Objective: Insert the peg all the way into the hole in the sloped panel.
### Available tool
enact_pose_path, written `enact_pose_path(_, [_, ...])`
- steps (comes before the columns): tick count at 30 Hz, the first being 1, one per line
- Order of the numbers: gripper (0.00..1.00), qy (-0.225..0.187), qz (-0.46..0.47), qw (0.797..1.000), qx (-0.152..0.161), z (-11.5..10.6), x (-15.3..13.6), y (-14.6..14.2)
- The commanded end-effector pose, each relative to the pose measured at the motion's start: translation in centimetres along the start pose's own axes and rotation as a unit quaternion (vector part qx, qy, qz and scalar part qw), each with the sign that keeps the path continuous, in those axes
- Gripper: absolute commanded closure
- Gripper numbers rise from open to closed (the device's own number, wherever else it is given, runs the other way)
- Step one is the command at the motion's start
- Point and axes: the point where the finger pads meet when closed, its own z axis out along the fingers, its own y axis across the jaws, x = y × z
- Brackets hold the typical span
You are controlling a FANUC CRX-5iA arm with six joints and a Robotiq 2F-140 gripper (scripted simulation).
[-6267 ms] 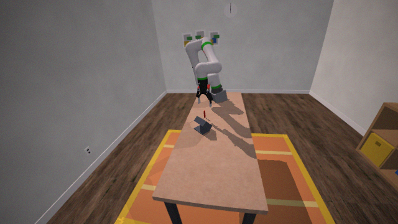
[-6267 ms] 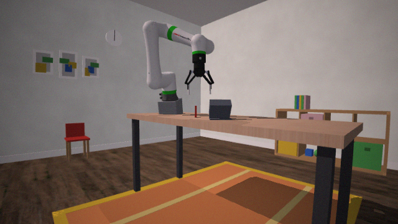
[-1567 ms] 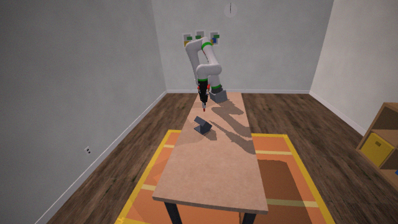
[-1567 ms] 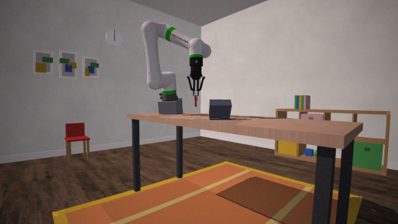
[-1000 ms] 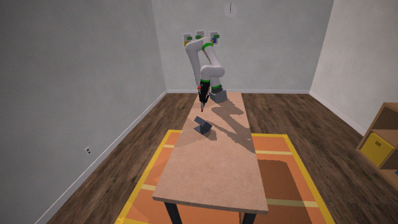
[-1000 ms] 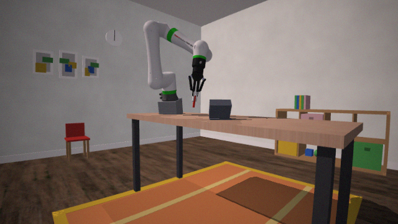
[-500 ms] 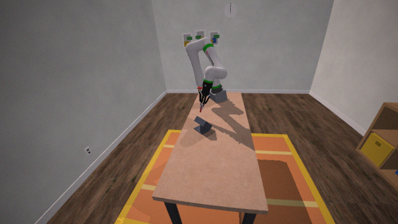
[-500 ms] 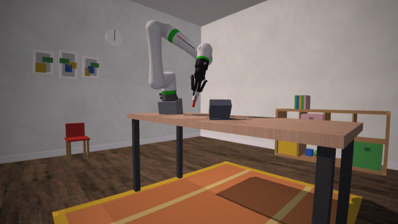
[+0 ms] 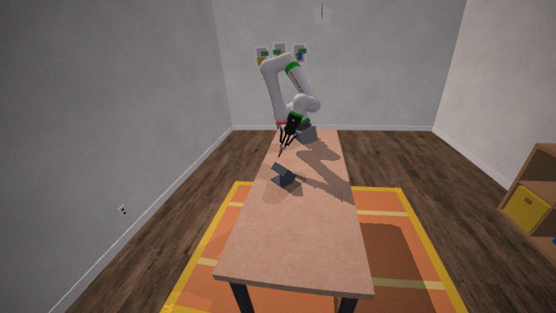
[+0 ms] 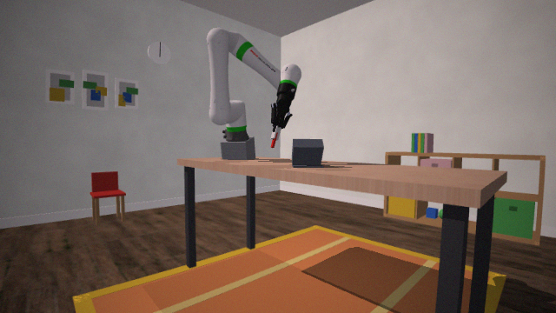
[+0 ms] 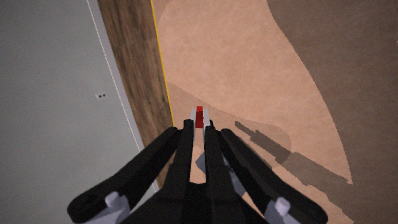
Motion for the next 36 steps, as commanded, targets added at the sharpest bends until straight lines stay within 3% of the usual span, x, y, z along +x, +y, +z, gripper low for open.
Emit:
enact_pose_path(1, [1.0,-0.004,-0.008,1.0,0.004,-0.1,-0.2,0.0])
enact_pose_path(18, [1.0,-0.057,-0.118,0.99,0.057,-1.4,-2.4,1.5])
enact_pose_path(36, [1.0,-0.117,-0.233,0.959,0.109,-3.6,-4.5,4.5])
